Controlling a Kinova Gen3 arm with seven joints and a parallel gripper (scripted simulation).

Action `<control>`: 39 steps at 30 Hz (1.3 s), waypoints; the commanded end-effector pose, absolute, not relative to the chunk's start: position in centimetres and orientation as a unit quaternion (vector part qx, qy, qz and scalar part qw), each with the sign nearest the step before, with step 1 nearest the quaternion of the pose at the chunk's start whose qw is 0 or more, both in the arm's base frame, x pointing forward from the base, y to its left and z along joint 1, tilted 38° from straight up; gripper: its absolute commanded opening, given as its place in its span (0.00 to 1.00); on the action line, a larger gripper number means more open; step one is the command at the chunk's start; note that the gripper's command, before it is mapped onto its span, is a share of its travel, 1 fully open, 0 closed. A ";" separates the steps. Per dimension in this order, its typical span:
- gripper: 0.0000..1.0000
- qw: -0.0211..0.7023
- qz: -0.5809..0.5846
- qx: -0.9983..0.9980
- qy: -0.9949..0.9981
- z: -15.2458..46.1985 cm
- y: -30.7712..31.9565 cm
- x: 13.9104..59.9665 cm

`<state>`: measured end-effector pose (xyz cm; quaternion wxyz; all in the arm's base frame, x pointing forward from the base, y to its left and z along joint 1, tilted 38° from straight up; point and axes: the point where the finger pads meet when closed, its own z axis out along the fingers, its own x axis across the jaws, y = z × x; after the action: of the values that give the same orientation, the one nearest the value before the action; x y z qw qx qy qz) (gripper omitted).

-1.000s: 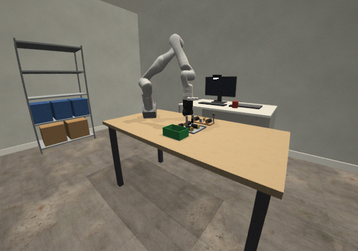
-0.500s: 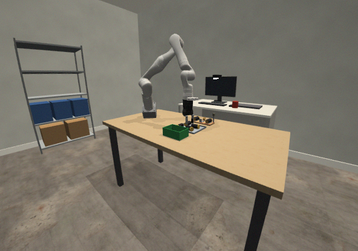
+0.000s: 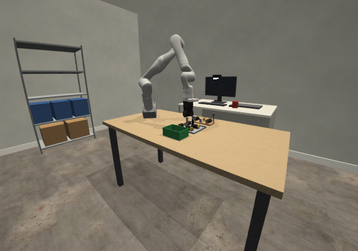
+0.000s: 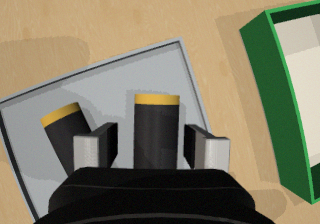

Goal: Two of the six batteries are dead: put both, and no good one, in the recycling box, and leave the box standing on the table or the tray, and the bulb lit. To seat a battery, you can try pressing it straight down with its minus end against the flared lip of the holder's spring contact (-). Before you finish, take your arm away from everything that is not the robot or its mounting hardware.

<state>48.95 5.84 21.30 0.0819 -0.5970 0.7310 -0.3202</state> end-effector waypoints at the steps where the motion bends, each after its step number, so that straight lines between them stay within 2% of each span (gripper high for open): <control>1: 0.90 0.079 -0.320 -0.594 0.734 20.4 5.0 49.4; 28: 0.90 0.079 -0.320 -0.594 0.734 18.7 4.1 50.6; 29: 0.57 0.079 -0.320 -0.594 0.734 18.7 4.1 50.6; 39: 0.57 0.079 -0.320 -0.594 0.734 18.7 4.1 50.6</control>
<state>50.55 4.12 18.62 0.0790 -0.5937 0.7342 -0.3197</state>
